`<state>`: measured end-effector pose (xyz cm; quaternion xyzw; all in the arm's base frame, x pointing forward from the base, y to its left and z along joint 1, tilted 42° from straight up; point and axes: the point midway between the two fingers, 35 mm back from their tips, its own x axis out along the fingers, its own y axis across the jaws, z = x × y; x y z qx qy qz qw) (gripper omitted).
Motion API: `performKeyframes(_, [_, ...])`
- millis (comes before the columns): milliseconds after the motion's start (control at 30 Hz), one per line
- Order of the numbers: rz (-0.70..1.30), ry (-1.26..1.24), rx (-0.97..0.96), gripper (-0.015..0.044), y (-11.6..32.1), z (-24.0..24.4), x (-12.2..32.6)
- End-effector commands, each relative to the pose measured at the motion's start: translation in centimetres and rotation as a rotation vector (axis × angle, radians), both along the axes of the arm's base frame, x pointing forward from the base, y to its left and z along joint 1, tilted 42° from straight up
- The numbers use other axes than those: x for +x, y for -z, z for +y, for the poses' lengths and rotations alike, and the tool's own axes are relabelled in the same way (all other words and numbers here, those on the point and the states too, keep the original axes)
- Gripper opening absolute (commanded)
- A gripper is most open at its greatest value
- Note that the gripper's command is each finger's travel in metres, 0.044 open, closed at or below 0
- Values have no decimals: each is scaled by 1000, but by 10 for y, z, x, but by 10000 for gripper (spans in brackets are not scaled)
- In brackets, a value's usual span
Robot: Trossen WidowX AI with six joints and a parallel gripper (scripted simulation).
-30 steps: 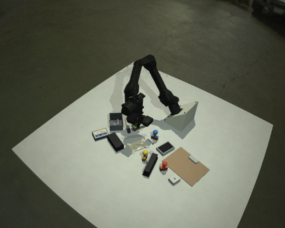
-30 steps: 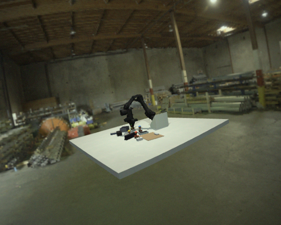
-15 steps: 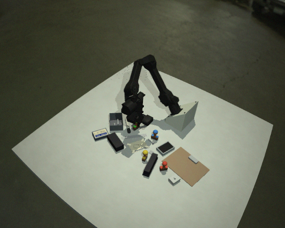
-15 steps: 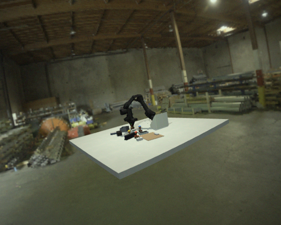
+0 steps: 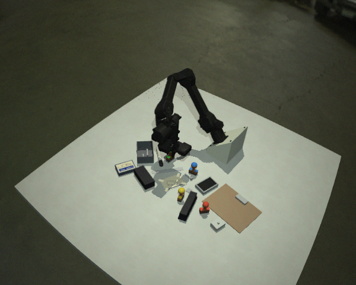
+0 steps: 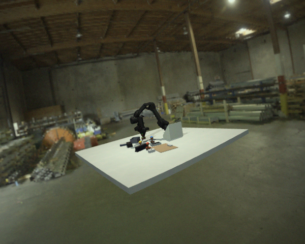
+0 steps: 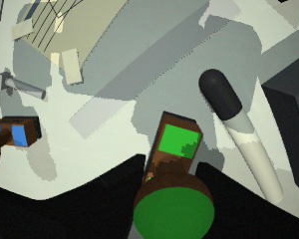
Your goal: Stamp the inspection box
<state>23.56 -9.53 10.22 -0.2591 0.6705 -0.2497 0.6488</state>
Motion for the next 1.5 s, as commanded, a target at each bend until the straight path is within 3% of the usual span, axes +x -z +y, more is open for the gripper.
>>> performKeyframes(0, [-8, 2, 3, 0, -3, 2, 2])
performKeyframes(1467, [-7, 2, 1, 0, -19, 17, 1])
